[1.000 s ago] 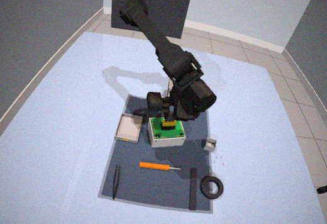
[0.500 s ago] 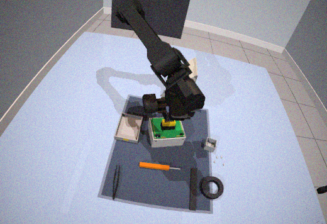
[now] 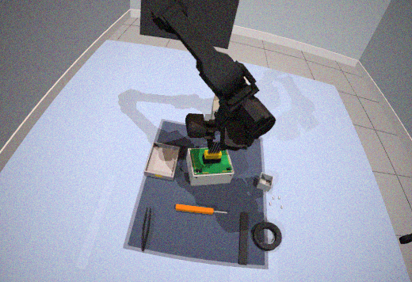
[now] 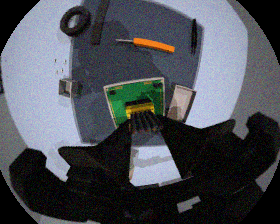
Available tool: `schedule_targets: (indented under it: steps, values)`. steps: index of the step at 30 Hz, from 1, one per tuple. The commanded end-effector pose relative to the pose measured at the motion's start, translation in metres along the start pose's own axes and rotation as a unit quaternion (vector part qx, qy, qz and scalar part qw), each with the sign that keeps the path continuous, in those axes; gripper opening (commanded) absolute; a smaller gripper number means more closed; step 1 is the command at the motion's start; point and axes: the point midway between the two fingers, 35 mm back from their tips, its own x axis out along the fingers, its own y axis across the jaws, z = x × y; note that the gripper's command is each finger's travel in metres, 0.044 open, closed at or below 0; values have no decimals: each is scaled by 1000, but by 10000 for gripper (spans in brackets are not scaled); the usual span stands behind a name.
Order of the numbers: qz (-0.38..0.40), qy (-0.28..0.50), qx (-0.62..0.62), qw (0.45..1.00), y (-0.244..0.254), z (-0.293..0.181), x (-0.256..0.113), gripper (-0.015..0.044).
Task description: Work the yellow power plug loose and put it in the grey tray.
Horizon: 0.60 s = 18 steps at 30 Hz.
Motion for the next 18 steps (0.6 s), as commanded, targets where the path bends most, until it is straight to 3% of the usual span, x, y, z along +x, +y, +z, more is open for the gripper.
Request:
schedule_targets:
  steps: [1,8,18]
  values:
    - [59,-10,-4,998,-7,0,-8,0]
    - [103,-9,-4,995,-15,0,-9,0]
    - [-17,-10,-3,1000,6,0,-13,0]
